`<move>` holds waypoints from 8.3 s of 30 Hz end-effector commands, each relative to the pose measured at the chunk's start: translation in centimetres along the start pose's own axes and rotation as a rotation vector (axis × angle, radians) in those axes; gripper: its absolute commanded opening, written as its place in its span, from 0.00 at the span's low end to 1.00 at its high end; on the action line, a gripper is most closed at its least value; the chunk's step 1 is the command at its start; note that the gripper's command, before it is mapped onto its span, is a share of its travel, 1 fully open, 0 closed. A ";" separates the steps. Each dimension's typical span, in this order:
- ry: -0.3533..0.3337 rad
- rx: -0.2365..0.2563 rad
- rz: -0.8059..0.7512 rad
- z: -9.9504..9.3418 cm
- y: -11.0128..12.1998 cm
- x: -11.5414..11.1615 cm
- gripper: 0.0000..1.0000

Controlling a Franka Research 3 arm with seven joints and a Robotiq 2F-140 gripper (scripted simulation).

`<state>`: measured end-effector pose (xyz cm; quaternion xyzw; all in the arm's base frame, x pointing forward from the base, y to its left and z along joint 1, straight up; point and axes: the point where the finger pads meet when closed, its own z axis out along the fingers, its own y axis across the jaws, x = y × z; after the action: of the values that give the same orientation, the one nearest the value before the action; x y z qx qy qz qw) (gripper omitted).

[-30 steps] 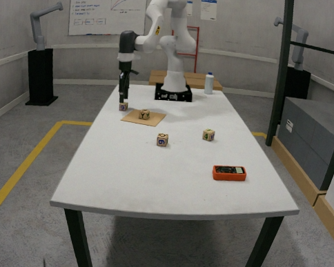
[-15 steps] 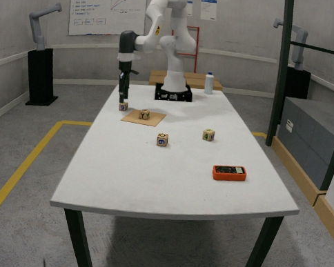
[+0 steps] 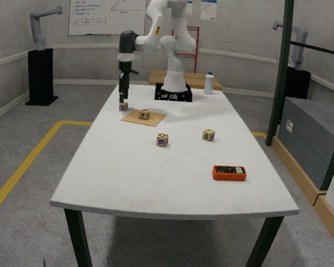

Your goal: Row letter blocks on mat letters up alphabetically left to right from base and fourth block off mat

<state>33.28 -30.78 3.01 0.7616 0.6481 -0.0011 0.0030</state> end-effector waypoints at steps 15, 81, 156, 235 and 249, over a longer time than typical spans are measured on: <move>0.000 -0.002 -0.003 2.0 0.2 0.0 0.55; 0.000 -0.002 -0.003 5.3 0.2 0.0 0.44; 0.000 -0.002 -0.024 -4.7 0.2 0.2 0.33; -0.002 0.001 -1.262 -4.9 5.6 8.6 0.33; -0.003 0.001 -1.465 -4.9 6.3 10.2 0.33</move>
<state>40.80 -22.13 7.90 0.1947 0.9808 -0.0100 0.0025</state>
